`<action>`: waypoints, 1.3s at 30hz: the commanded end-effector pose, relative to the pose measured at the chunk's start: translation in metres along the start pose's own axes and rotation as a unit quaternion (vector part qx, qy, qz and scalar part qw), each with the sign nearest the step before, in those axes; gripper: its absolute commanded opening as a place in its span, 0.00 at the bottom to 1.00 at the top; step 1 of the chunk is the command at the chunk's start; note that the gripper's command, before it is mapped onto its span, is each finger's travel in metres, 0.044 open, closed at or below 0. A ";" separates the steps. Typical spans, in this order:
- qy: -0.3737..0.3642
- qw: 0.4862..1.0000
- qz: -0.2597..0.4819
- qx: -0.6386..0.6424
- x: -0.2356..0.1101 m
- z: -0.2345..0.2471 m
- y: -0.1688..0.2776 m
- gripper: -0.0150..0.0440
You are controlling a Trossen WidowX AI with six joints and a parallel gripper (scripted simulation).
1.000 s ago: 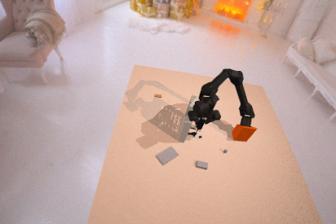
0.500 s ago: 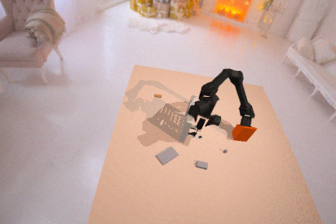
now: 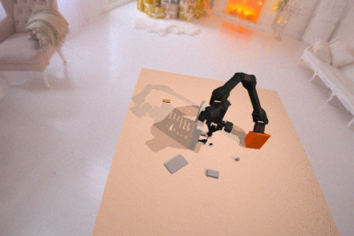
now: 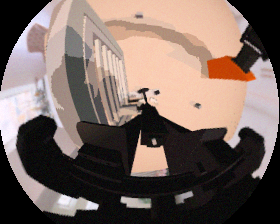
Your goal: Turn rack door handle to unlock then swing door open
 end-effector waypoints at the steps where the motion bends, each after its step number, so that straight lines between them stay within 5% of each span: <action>1: 0.000 1.000 -0.001 0.001 0.000 0.000 0.000 0.32; 39: 0.001 0.944 -0.001 -0.331 0.000 -0.043 -0.024 0.29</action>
Point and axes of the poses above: the point midway between the two fingers, 35 mm back from their tips, its own x axis out along the fingers, its own z axis across the jaws, y = z × x, the point moved 4 cm from there along -x, back along the fingers, and after that the axes turned 9 degrees about -x, right-handed, at the moved point
